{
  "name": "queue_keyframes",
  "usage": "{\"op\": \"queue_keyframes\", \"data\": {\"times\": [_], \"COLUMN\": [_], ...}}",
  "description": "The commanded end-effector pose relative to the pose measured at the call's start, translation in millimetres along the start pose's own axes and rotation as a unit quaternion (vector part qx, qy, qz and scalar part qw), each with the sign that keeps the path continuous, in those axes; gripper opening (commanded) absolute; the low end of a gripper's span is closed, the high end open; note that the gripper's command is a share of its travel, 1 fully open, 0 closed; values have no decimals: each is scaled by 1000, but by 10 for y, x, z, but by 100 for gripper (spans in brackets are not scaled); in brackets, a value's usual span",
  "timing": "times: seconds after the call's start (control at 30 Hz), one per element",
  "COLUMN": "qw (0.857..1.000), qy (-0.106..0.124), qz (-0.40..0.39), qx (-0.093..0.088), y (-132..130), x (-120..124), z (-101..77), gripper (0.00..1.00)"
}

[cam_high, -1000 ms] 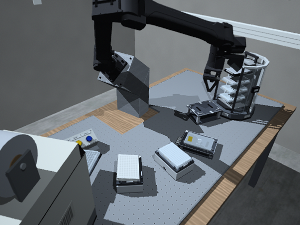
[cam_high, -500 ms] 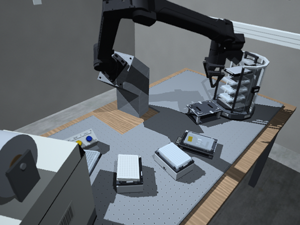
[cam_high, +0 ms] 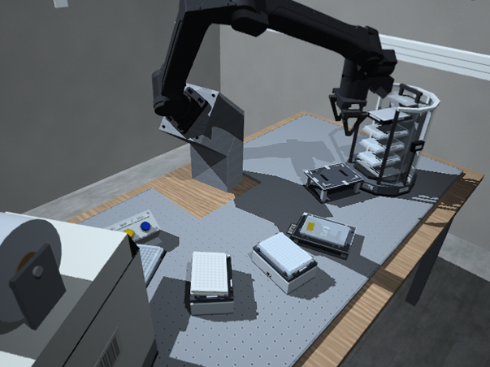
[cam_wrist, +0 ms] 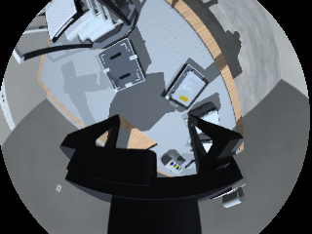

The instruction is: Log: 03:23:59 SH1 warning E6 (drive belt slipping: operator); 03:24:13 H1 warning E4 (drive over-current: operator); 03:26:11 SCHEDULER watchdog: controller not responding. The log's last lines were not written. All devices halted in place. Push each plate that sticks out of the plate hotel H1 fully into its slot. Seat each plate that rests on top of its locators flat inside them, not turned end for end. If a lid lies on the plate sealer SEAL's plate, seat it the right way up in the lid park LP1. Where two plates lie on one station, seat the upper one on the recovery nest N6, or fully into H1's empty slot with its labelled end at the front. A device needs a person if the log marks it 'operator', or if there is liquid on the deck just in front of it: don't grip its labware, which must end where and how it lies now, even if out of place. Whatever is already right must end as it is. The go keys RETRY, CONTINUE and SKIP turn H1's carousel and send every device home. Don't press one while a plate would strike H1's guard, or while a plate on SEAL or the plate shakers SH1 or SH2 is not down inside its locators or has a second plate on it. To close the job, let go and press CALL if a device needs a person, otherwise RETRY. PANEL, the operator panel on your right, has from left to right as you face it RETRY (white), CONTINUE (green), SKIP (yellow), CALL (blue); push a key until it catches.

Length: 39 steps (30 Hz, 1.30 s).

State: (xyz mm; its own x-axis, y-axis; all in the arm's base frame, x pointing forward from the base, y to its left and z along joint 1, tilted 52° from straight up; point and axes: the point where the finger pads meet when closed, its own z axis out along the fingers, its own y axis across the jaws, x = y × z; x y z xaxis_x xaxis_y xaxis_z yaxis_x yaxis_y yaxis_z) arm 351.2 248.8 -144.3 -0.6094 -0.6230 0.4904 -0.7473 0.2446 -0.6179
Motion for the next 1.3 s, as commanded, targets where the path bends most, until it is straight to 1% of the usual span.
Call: {"op": "queue_keyframes", "data": {"times": [0.0, 0.17, 0.23, 0.73, 0.8, 1.17, 1.2, 1.23, 1.27], "qw": [1000, 1000, 1000, 1000, 1000, 1000, 1000, 999, 998], "qy": [-26, -25, -25, -19, -19, -19, -22, -48, -59], "qz": [11, 10, 10, 5, 5, 5, -16, -8, -11], "qx": [7, 6, 6, 7, 7, 6, 8, 4, 2], "y": [177, 341, 341, 829, 829, 1189, 1240, 1127, 1125], "x": [-250, -291, -291, -398, -398, -500, -355, -401, -402], "z": [-176, -174, -174, -168, -168, -164, -28, -194, -194], "gripper": [100, 100, 100, 100, 100, 100, 100, 100, 100]}}
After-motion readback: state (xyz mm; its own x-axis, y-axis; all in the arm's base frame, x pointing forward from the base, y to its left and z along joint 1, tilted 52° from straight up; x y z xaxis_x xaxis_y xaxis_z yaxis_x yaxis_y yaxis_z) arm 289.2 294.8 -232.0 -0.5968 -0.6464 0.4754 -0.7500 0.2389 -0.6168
